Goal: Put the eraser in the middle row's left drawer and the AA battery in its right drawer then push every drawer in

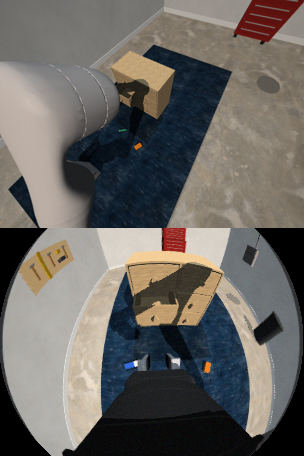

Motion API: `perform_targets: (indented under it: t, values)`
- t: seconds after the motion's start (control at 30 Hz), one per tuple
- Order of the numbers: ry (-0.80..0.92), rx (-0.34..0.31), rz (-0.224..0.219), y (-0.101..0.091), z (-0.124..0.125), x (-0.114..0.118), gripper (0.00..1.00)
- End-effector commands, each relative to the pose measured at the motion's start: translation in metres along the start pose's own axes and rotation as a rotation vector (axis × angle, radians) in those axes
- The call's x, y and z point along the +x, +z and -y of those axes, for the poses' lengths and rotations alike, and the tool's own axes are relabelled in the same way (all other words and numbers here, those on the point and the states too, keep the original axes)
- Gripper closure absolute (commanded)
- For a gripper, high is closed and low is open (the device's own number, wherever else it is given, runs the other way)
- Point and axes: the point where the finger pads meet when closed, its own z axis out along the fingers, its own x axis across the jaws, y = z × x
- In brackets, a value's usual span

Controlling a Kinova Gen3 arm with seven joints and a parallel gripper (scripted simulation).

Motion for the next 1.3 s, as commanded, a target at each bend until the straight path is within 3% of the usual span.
perform_targets:
  t: [0.0, 0.6, 1.27]
  values:
    - [0.022, -0.029, 0.006, -0.004, 0.005, 0.001, 0.33]
    - [0.021, -0.204, 0.008, -0.021, 0.001, 0.001, 0.33]
    - [0.021, -0.328, 0.009, -0.033, -0.001, 0.001, 0.33]
